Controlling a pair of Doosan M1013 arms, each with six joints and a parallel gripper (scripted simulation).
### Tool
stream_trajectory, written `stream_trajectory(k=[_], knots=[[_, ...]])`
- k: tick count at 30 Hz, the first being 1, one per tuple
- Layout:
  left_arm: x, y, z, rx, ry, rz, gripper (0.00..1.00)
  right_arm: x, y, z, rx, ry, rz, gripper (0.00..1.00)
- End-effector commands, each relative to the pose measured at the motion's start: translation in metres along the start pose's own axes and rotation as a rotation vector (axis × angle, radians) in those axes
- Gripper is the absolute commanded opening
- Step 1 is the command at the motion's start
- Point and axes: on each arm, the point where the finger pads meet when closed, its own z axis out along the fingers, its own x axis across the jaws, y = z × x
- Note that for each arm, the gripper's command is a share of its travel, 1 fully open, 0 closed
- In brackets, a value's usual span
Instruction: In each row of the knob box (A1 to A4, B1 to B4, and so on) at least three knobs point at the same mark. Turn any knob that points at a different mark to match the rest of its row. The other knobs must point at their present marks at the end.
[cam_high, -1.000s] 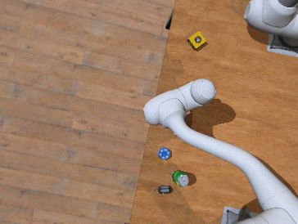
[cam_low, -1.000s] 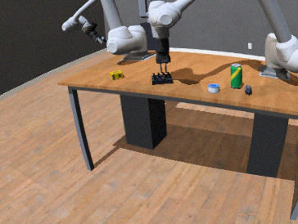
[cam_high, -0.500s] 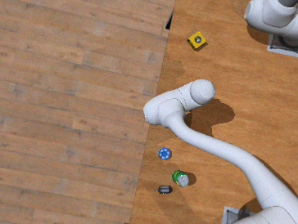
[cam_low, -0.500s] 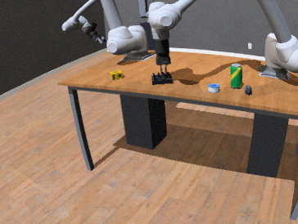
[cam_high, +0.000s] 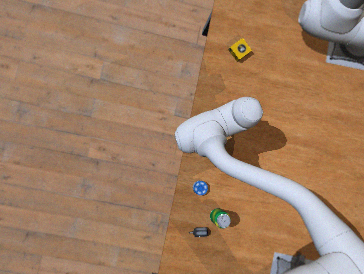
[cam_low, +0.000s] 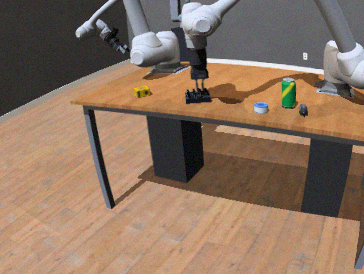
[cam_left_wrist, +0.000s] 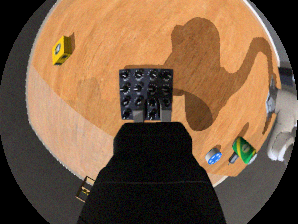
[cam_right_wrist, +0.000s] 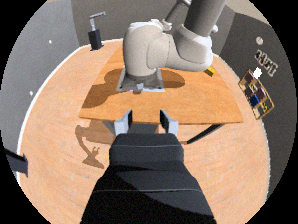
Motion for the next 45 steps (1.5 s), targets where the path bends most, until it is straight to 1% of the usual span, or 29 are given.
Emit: stream_trajectory(k=[1, 9, 18, 35, 36, 45], knots=[[0.000, 0.000, -0.001, 0.000, -0.002, 0.000, 0.46, 0.000, 0.000, 0.000, -0.001, 0.000, 0.000, 1.00], [0.000, 0.000, 0.000, 0.000, -0.002, 0.000, 0.46, 0.000, 0.000, 0.000, -0.001, 0.000, 0.000, 1.00], [0.000, 0.000, 0.013, 0.000, -0.002, 0.000, 0.46, 0.000, 0.000, 0.000, -0.001, 0.000, 0.000, 1.00], [0.000, 0.000, 0.013, 0.000, -0.002, 0.000, 0.46, 0.000, 0.000, 0.000, -0.001, 0.000, 0.000, 1.00], [0.000, 0.000, 0.013, 0.000, -0.002, 0.000, 0.30, 0.000, 0.000, 0.000, -0.001, 0.000, 0.000, 1.00], [0.000, 0.000, 0.013, 0.000, -0.002, 0.000, 0.30, 0.000, 0.000, 0.000, -0.001, 0.000, 0.000, 1.00]])
